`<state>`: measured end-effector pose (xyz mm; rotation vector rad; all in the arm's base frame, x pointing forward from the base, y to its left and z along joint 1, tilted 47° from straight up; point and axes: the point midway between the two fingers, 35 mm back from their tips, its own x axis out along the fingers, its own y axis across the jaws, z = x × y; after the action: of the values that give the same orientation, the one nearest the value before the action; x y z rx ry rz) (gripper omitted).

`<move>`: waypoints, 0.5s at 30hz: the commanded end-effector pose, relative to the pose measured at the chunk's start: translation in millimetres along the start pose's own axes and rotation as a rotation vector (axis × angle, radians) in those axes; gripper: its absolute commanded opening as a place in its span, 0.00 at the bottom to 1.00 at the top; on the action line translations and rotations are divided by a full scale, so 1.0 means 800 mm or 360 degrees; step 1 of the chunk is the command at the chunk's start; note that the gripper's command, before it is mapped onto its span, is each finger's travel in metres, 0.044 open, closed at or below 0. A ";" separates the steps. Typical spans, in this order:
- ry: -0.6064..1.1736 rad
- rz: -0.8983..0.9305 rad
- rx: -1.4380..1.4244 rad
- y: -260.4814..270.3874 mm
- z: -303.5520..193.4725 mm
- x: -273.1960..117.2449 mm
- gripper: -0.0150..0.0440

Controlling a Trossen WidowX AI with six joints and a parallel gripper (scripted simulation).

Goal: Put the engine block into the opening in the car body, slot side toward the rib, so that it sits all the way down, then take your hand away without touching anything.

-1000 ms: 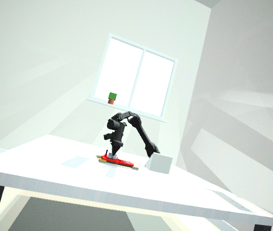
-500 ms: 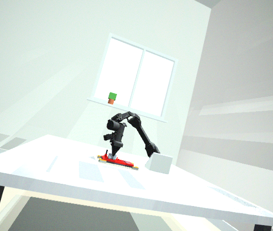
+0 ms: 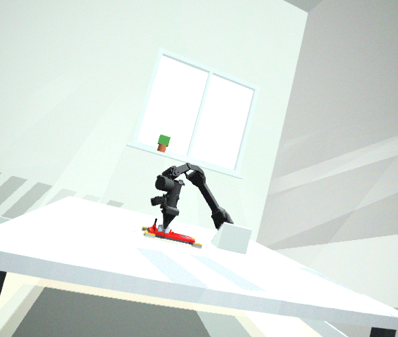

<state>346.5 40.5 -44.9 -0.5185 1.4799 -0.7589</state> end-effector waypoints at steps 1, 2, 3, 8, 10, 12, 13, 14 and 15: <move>-0.0003 0.0000 -0.0006 0.000 0.000 0.002 0.52; -0.0003 0.0000 -0.0006 0.000 0.000 0.002 0.52; -0.0003 0.0000 -0.0006 0.000 0.000 0.002 0.52; -0.0003 0.0000 -0.0006 0.000 0.000 0.004 0.52; 0.0001 0.0001 0.0000 0.000 0.000 0.002 0.61; 0.0001 0.0001 0.0000 0.000 0.000 0.002 0.70; 0.0001 0.0001 0.0000 0.000 0.000 0.002 0.74; 0.0001 0.0001 0.0000 0.000 0.000 0.002 0.79; 0.0001 0.0001 0.0000 0.000 0.000 0.002 0.83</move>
<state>346.2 39.3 -46.3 -0.5171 1.4814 -0.7580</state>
